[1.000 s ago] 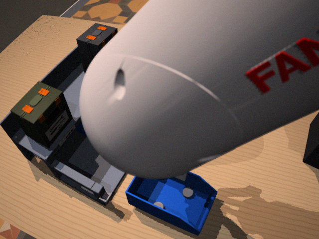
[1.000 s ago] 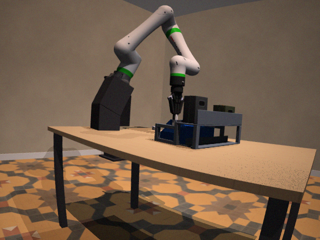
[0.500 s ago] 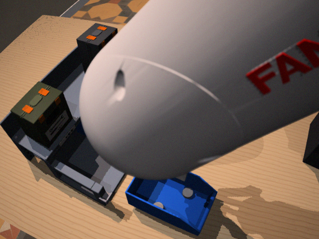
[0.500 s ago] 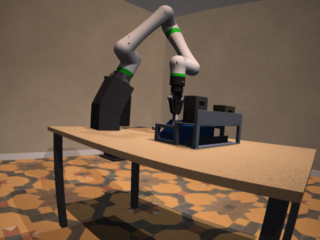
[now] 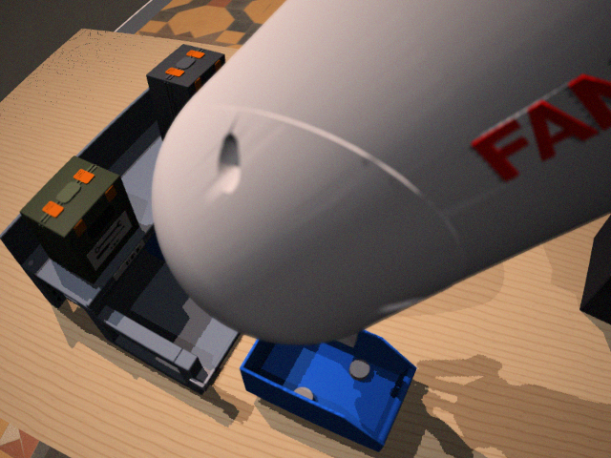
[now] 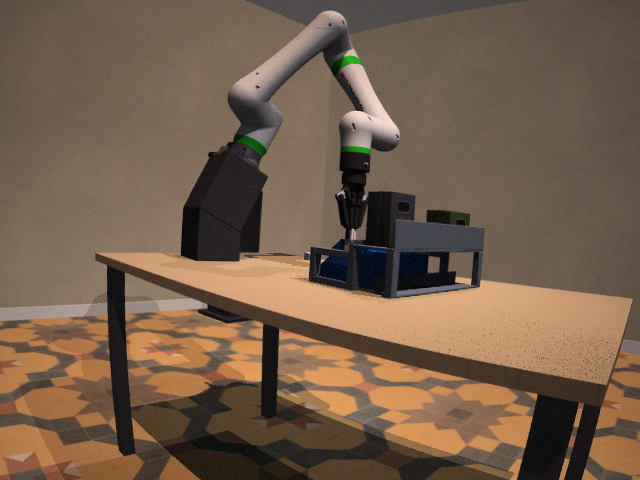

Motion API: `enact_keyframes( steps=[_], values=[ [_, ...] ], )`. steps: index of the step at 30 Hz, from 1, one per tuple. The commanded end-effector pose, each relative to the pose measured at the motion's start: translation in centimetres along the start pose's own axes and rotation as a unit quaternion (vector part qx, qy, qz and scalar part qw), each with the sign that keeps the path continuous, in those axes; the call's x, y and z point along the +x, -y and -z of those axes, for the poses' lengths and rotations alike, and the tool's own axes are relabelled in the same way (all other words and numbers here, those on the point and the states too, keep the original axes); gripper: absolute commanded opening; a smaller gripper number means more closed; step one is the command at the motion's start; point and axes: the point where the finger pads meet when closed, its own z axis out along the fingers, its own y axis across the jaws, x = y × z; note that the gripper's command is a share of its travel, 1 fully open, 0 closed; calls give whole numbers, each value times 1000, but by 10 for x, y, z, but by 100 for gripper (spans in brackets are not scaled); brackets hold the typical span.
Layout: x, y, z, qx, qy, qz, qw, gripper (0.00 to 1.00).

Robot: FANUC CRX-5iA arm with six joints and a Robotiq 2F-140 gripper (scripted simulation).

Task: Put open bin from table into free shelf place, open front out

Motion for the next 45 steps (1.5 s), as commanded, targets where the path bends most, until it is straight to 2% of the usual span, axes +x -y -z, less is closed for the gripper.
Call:
enact_keyframes(
  steps=[1, 13, 32, 45],
  values=[
    [0, 0, 0, 0, 0, 0, 1000, 0],
    [4, 0, 0, 0, 0, 0, 1000, 0],
    [38, 0, 0, 0, 0, 0, 1000, 0],
    [40, 0, 0, 0, 0, 0, 1000, 0]
  ],
)
